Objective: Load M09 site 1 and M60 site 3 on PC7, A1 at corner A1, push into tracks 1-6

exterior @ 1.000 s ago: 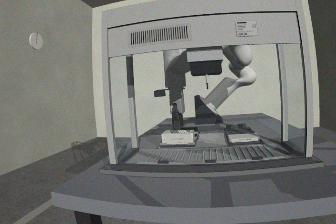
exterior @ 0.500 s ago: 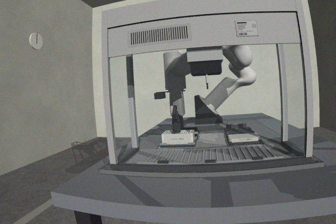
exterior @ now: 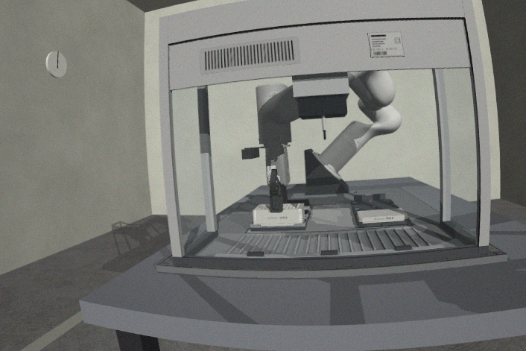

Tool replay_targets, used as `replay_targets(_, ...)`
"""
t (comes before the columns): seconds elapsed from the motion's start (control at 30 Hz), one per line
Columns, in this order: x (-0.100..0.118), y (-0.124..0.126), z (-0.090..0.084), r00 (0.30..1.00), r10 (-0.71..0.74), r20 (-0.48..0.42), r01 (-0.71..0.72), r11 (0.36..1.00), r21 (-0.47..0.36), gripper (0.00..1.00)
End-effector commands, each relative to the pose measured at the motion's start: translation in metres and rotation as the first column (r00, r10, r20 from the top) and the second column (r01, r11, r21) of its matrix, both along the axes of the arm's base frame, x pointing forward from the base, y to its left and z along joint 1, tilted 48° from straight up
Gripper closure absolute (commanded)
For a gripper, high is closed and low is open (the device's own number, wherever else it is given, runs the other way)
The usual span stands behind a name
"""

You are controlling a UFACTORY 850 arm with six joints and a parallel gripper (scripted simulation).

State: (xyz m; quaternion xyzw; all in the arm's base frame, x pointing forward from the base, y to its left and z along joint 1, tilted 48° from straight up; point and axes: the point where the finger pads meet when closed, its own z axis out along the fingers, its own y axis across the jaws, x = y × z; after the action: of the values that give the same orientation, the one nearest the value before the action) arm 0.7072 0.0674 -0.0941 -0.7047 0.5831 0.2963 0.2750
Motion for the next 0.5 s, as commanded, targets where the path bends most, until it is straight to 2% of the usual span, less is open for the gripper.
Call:
replay_targets(0.0,0.0009,0.0008,-0.0006,1.0,-0.001,0.002,0.001,1.0,0.0,0.0)
replay_targets(0.47,0.0001,0.0072,-0.0064,1.0,-0.001,0.002,0.001,1.0,0.0,0.0)
